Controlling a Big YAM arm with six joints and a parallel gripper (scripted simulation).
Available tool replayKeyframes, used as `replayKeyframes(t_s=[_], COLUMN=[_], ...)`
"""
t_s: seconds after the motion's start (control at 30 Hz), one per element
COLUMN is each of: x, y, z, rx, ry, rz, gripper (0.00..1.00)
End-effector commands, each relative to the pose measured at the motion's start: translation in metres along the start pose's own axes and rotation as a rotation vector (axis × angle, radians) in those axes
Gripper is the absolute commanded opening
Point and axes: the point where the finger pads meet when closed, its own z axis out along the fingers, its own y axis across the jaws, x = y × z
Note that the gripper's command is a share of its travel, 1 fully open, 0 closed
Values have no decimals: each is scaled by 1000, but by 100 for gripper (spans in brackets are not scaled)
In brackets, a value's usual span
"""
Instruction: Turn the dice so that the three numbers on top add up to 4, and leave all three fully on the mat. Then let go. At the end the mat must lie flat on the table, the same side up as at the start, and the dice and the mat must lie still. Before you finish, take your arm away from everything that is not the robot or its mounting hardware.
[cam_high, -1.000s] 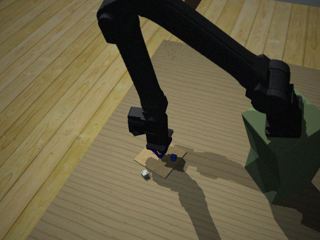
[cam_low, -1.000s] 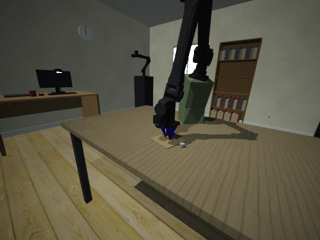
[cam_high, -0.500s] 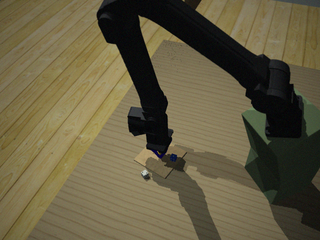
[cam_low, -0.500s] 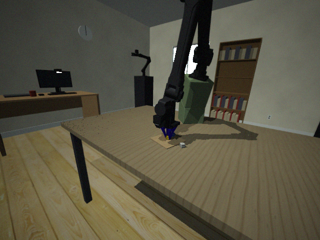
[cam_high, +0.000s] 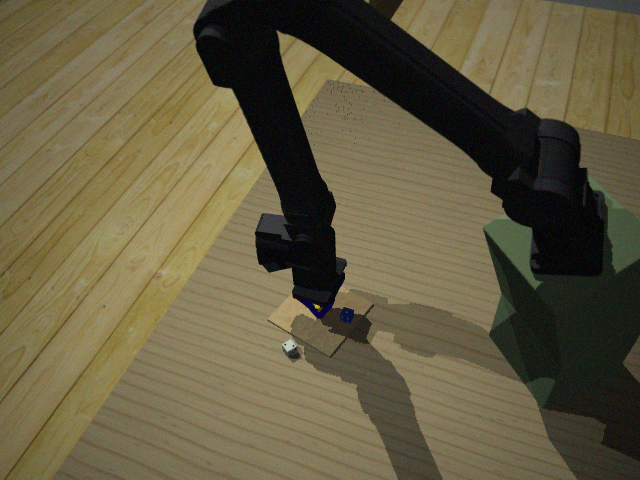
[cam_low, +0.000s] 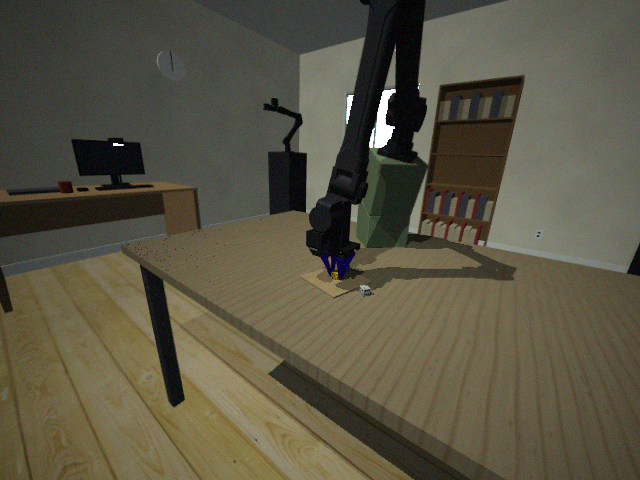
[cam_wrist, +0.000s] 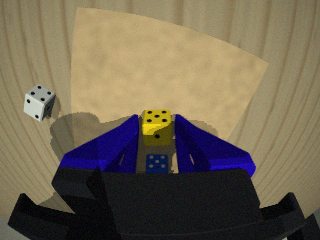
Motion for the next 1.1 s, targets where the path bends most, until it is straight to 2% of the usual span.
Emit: replayKeyframes(t_s=[0.0,0.4,0.63,0.7,1.07], x=[-10,-11,-8,-8,-7], y=[5,5,-4,-4,-3], z=[-1,-2,-25,-25,-81], rx=[-1,-1,4,4,2], ry=[-27,-29,-20,-20,-22], rz=[-1,-1,3,3,2], gripper=[34,34,34,34,34])
